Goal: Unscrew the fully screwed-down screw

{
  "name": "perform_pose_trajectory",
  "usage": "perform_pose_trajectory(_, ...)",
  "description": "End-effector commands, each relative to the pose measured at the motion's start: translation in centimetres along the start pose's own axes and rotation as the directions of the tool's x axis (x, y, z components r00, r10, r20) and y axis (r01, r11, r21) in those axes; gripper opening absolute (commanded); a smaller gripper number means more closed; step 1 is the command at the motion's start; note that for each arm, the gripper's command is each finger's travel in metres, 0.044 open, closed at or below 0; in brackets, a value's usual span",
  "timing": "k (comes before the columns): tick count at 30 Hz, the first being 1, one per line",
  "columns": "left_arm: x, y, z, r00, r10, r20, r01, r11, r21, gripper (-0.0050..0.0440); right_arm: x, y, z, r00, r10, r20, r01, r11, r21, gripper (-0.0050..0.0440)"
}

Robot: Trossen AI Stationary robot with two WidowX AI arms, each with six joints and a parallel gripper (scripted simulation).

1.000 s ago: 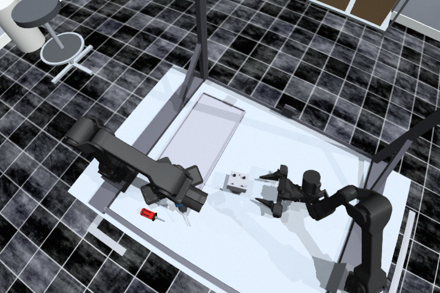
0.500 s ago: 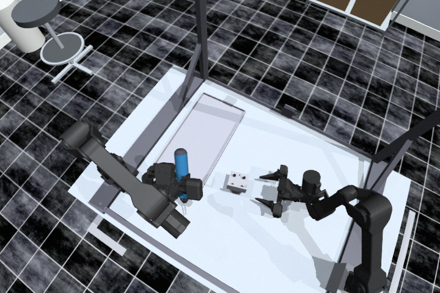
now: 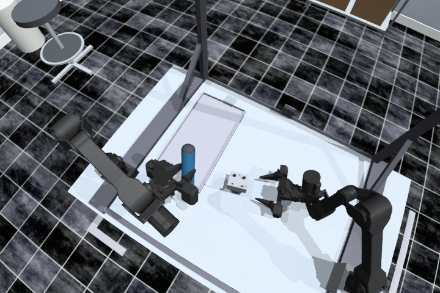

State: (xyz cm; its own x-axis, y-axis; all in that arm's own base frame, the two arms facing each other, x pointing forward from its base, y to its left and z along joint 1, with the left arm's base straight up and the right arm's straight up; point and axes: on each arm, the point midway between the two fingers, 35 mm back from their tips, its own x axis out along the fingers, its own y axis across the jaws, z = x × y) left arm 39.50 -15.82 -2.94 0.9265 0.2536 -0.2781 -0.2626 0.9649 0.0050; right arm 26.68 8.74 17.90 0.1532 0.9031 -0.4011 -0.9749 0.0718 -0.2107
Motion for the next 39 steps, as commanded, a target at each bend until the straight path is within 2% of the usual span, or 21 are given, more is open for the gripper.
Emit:
perform_pose_trajectory(1,0.0,-0.4,0.9,1.000,-0.004,0.017,0.004,1.000,-0.021,0.0400,-0.4,-0.4,1.4,0.996,-0.086,0.035,0.086,0.996,-0.002,0.0165)
perform_pose_trajectory(13,0.0,-0.4,0.9,1.000,-0.004,0.017,0.004,1.000,-0.021,0.0400,0.0,-0.6,1.9,0.984,-0.159,0.085,0.153,0.986,0.066,0.0165)
perform_pose_trajectory(39,0.0,-0.4,0.9,1.000,-0.004,0.017,0.004,1.000,-0.021,0.0400,0.8,-1.5,2.4,0.944,-0.305,0.128,0.275,0.939,0.208,0.0165)
